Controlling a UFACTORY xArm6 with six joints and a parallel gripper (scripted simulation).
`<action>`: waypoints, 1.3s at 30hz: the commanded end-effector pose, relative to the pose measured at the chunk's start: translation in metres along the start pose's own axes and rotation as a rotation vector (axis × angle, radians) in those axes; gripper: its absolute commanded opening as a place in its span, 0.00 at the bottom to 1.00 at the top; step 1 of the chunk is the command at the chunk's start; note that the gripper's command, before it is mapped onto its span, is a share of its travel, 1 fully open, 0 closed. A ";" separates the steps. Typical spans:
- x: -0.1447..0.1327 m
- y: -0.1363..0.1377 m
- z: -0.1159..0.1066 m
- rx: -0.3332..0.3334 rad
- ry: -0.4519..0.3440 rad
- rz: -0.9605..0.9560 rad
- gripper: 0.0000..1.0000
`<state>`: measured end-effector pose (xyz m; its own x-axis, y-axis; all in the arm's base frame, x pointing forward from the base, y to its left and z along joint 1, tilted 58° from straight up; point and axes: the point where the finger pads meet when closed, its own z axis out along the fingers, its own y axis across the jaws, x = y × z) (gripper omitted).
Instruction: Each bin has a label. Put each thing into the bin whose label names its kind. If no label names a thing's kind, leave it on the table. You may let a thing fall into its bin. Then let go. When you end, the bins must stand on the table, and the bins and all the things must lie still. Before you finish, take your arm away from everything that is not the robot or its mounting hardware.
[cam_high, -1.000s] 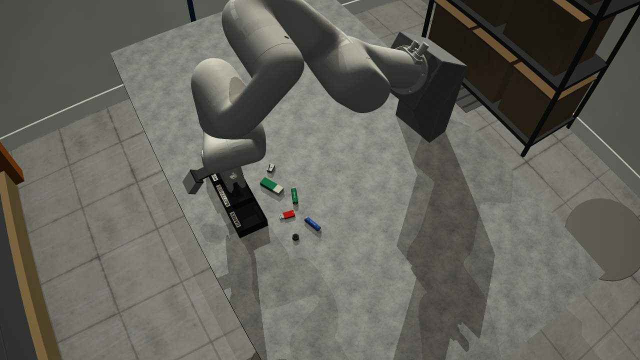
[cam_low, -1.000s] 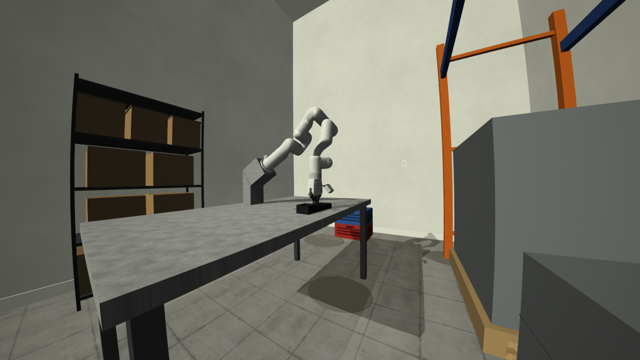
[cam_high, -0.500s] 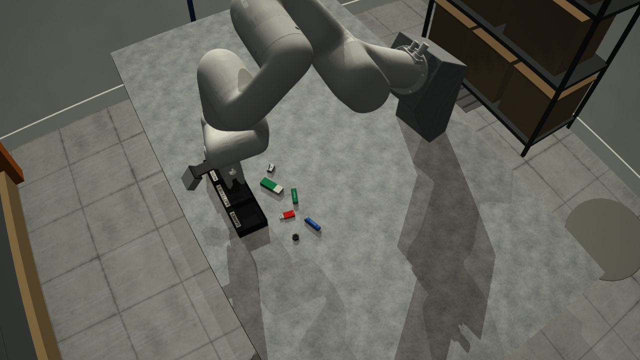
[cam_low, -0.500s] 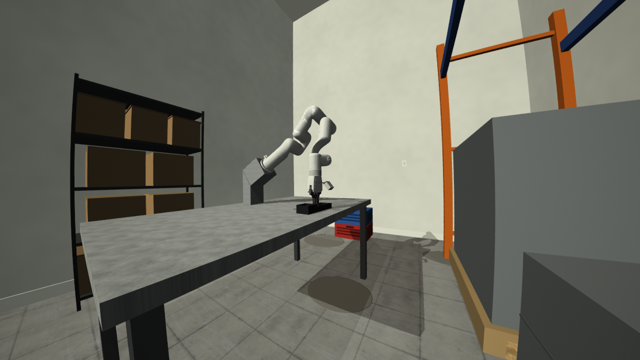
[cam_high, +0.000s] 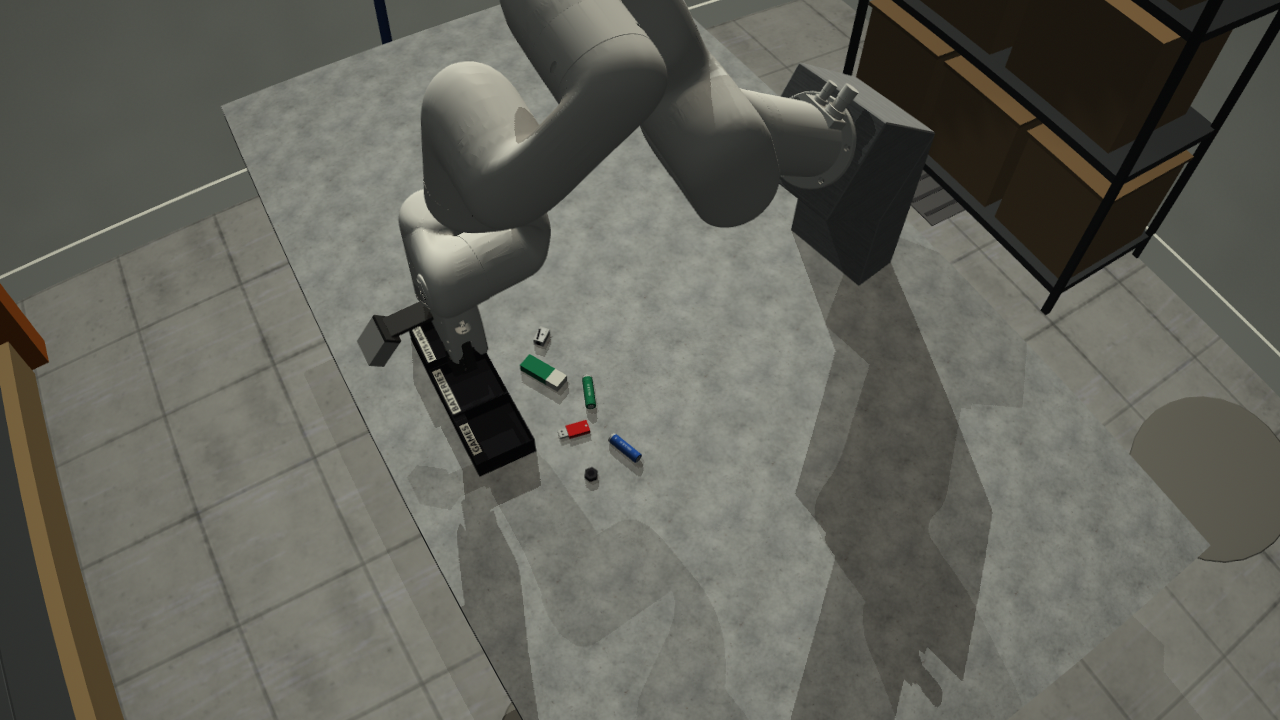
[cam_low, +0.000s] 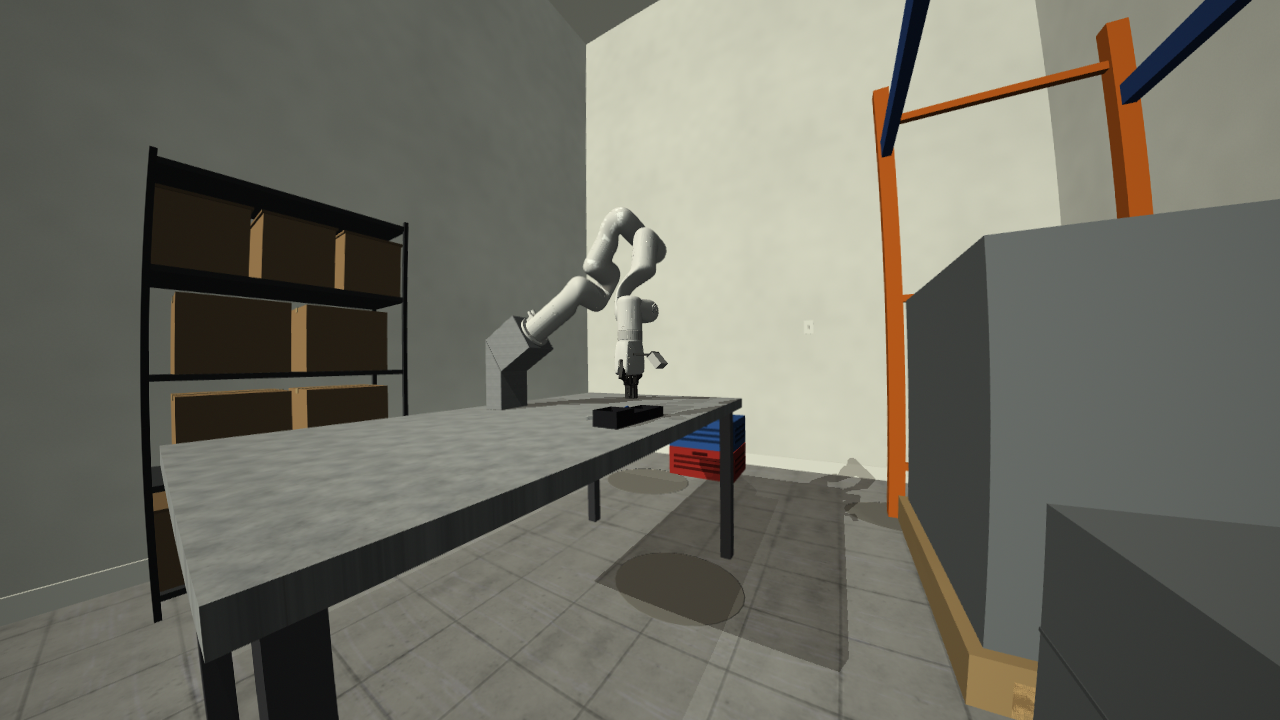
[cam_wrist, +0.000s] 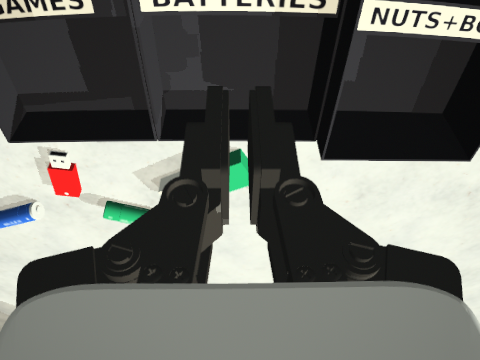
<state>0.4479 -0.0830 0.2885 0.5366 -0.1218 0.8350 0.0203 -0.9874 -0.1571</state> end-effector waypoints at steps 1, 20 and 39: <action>0.001 0.000 -0.007 0.002 -0.008 0.001 0.07; 0.001 -0.065 -0.008 0.002 -0.007 0.001 0.07; 0.001 -0.084 0.014 0.002 -0.008 0.001 0.07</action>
<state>0.4489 0.0002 0.3002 0.5420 -0.1221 0.8314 0.0228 -0.9869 -0.1597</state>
